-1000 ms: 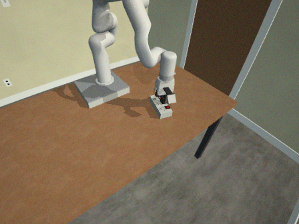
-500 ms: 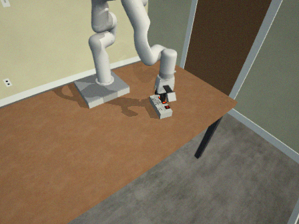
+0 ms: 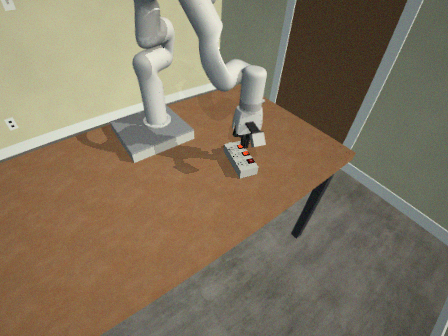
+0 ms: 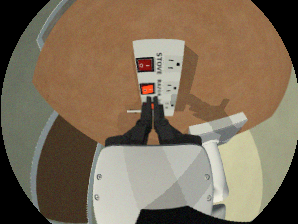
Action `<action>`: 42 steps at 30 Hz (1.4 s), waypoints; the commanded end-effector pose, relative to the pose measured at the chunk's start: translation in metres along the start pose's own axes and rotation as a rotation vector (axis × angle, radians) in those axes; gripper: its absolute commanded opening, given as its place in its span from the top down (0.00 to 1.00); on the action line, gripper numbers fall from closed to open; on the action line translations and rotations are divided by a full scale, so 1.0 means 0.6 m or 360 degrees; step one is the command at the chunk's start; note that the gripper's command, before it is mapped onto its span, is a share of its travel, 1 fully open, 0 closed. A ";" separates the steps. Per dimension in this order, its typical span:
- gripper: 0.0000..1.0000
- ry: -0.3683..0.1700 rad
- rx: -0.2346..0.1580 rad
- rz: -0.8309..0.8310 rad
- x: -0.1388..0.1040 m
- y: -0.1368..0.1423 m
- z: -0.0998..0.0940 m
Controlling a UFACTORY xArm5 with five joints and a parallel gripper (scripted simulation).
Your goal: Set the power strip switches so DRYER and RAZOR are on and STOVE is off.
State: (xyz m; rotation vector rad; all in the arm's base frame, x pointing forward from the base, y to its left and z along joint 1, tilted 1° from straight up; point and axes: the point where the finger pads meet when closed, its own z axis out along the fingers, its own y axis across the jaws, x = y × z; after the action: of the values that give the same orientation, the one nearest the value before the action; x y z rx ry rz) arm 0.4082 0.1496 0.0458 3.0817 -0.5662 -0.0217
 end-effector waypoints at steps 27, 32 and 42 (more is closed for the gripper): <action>0.00 0.0005 0.0004 0.0000 0.001 -0.002 -0.055; 0.00 0.0005 0.0004 0.0000 0.001 -0.002 -0.085; 0.00 0.0005 0.0004 0.0000 0.000 -0.002 -0.160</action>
State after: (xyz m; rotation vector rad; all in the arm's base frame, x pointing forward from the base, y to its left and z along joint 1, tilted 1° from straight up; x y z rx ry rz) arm 0.4098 0.1510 0.1310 3.0832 -0.5665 -0.0176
